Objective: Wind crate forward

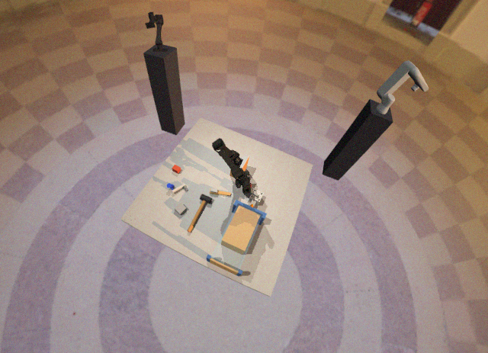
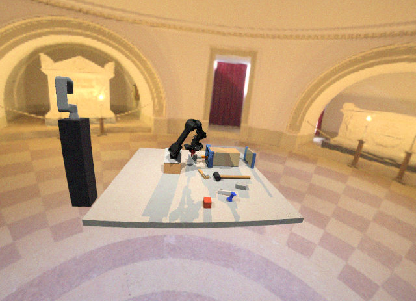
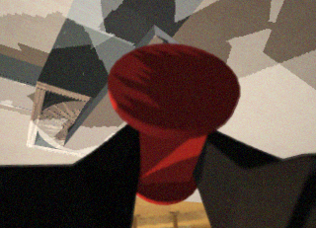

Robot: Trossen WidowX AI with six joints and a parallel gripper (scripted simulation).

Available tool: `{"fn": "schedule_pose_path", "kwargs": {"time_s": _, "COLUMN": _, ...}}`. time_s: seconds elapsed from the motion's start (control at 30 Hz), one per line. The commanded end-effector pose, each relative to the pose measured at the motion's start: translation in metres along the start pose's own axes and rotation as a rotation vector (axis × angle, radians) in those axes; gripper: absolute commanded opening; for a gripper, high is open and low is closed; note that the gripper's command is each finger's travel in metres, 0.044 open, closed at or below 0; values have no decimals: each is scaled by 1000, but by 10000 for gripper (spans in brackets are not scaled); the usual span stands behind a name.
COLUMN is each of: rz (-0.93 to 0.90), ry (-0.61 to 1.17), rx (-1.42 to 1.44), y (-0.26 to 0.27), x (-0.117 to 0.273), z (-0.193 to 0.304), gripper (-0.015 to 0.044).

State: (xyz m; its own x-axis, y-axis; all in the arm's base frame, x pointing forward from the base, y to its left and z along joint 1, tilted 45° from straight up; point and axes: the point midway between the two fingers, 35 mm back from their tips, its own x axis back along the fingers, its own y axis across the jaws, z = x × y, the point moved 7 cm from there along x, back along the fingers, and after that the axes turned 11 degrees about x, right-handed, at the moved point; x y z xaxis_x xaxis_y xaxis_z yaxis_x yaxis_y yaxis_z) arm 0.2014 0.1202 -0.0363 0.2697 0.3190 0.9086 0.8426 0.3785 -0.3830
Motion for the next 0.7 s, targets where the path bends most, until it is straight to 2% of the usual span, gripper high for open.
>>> {"fn": "schedule_pose_path", "kwargs": {"time_s": 0.0, "rz": -32, "ry": -40, "rx": -29, "y": 15, "x": 2, "z": -13, "gripper": 0}}
{"fn": "schedule_pose_path", "kwargs": {"time_s": 0.67, "rz": -33, "ry": -41, "rx": -29, "y": 35, "x": 5, "z": -23, "gripper": 0}}
